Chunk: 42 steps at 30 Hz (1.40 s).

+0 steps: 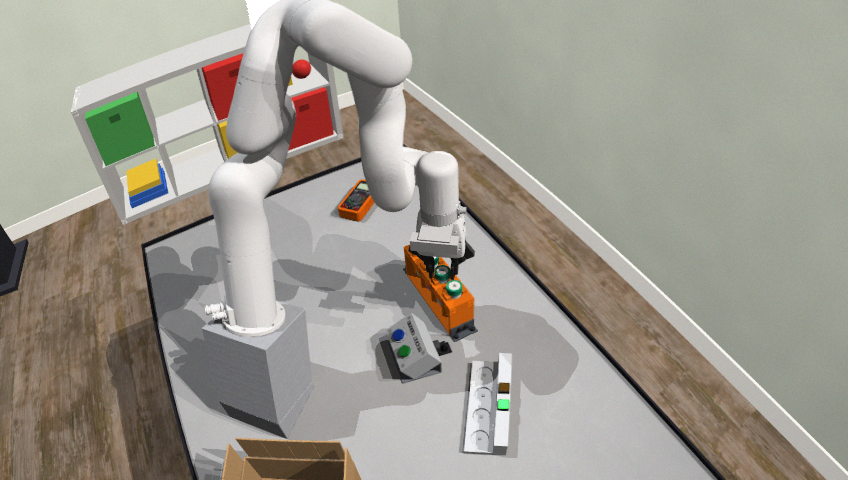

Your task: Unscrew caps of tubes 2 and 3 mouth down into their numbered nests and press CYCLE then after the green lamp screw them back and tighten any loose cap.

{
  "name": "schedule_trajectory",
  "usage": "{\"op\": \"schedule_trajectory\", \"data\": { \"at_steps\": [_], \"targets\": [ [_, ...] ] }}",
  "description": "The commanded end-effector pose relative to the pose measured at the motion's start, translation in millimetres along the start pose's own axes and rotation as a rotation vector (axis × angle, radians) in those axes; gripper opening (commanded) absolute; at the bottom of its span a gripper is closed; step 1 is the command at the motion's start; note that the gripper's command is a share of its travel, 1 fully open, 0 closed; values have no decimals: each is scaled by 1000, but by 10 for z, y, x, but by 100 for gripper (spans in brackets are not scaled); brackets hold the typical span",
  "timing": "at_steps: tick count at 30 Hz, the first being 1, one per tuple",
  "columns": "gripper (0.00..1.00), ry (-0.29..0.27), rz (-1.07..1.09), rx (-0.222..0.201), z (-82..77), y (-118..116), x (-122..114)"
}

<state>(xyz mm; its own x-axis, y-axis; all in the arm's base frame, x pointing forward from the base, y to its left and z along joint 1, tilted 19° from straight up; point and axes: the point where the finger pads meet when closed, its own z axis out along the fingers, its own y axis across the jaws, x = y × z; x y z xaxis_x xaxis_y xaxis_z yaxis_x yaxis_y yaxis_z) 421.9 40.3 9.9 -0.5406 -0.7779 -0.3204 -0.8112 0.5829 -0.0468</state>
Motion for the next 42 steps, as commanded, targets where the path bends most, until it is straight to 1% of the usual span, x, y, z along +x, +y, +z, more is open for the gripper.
{"op": "schedule_trajectory", "data": {
  "at_steps": [1, 5, 17, 19, 22, 27, 31, 34, 36, 38, 42],
  "targets": [
    [46, 5, 1, 3, -10, -18, -6],
    [46, 5, 1, 3, -10, -18, -5],
    [46, 5, 1, 3, -370, -19, -8],
    [46, 5, 1, 3, -370, -19, -8],
    [46, 5, 1, 3, -460, -19, -9],
    [46, 5, 1, 3, -470, -19, -9],
    [46, 5, -306, 2, -468, 179, -271],
    [46, 6, -430, 2, -468, 254, -371],
    [46, 6, -430, 2, -468, 254, -371],
    [46, 5, -613, 1, -467, 355, -505],
    [46, 7, -781, 0, -466, 466, -653]
  ]
}}
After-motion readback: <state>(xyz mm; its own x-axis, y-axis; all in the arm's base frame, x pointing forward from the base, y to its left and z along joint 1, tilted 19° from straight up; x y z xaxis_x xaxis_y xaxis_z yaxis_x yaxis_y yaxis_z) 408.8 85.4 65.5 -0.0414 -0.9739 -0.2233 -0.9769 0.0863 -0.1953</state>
